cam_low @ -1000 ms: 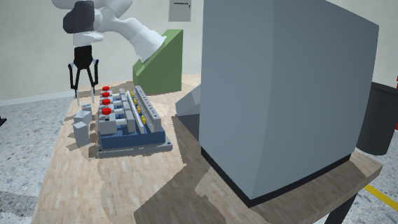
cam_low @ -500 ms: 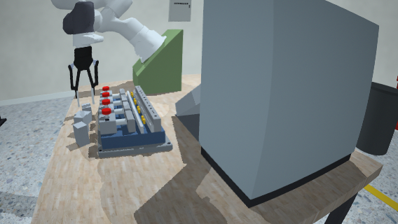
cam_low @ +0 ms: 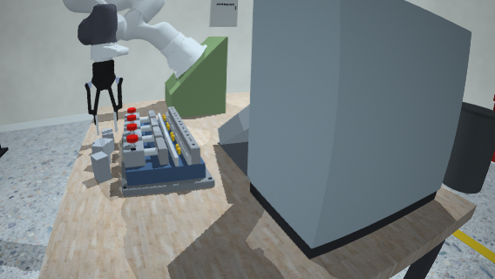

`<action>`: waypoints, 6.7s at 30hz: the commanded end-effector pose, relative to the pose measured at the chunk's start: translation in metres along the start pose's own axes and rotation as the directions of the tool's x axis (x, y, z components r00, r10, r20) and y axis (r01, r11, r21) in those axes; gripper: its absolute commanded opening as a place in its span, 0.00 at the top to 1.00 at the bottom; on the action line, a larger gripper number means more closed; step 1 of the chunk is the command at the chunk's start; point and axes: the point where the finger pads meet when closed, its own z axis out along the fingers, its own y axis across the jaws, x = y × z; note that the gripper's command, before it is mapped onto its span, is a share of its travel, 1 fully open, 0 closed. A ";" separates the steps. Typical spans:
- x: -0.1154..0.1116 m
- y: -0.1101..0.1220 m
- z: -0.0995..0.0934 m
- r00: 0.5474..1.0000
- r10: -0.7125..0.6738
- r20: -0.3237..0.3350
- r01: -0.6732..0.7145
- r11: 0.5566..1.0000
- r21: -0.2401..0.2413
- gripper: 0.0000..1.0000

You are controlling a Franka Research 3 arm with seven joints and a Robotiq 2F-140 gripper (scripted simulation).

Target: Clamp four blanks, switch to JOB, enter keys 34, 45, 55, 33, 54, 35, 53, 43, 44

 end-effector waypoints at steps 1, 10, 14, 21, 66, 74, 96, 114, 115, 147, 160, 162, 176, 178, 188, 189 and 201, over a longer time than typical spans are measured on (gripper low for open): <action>0.001 0.002 0.001 1.000 0.009 -0.005 -0.009 1.000 -0.002 0.60; 0.001 0.002 0.004 1.000 0.009 -0.005 -0.009 1.000 -0.002 0.60; 0.001 0.002 0.005 1.000 0.009 -0.005 -0.009 1.000 -0.002 0.60; 0.001 0.002 0.006 1.000 0.009 -0.005 -0.009 1.000 -0.002 0.60; 0.001 0.002 0.006 1.000 0.009 -0.005 -0.009 1.000 -0.002 1.00; 0.001 0.002 0.006 1.000 0.009 -0.005 -0.009 1.000 -0.002 1.00; 0.001 0.002 0.006 1.000 0.009 -0.005 -0.009 1.000 -0.002 1.00; 0.001 0.002 0.006 1.000 0.009 -0.005 -0.009 1.000 -0.002 1.00; 0.001 0.002 0.006 1.000 0.009 -0.005 -0.009 1.000 -0.002 1.00; 0.001 0.002 -0.029 1.000 0.009 -0.005 -0.009 1.000 -0.002 1.00; 0.001 0.001 -0.102 1.000 0.009 -0.005 -0.009 1.000 -0.002 1.00; 0.001 0.001 -0.117 1.000 0.009 -0.005 -0.009 1.000 -0.002 1.00; 0.001 0.001 -0.159 1.000 0.009 -0.005 -0.009 1.000 -0.002 1.00; 0.001 0.001 -0.160 1.000 0.009 -0.005 -0.009 1.000 -0.002 1.00; 0.014 -0.018 -0.162 1.000 0.030 -0.007 -0.030 1.000 -0.004 1.00; 0.020 -0.026 -0.162 0.999 0.038 -0.008 -0.038 0.999 -0.005 1.00; 0.068 -0.167 -0.161 0.987 0.159 -0.007 -0.159 0.987 -0.002 1.00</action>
